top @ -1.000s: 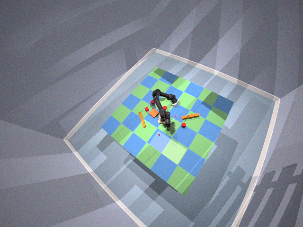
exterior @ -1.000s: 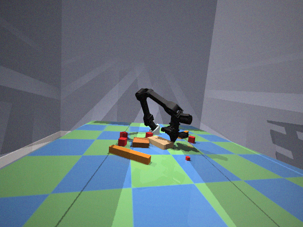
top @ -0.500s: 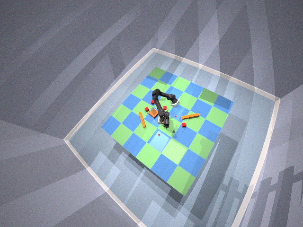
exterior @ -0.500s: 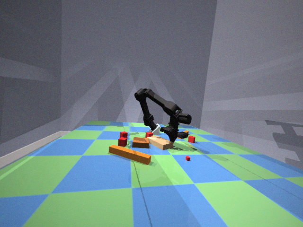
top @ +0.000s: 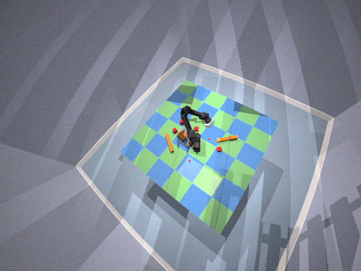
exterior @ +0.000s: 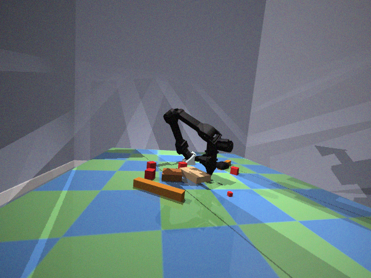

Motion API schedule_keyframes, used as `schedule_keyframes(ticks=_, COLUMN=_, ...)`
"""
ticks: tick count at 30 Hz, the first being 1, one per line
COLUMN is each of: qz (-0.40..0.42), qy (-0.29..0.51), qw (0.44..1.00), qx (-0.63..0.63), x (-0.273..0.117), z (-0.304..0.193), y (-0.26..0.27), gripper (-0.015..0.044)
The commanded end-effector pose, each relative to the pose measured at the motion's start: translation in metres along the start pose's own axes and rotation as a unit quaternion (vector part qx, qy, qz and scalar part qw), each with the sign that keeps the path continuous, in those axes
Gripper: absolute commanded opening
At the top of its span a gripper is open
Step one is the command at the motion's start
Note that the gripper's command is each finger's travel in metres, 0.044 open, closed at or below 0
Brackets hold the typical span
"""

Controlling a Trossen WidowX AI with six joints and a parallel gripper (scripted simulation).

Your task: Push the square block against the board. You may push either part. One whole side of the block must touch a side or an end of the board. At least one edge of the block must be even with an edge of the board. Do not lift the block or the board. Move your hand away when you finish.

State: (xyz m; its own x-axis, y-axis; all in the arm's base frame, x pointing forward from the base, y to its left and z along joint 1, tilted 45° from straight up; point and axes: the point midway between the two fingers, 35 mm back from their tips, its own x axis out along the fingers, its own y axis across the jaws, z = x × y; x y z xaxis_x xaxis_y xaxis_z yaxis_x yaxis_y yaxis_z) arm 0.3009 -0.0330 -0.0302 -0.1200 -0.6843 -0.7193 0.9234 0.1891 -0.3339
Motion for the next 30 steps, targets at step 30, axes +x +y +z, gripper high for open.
schedule_keyframes(ticks=30, qz=-0.001, qy=-0.003, qw=1.000, qx=0.000, x=0.000, z=0.030, y=-0.002, gripper=0.0000)
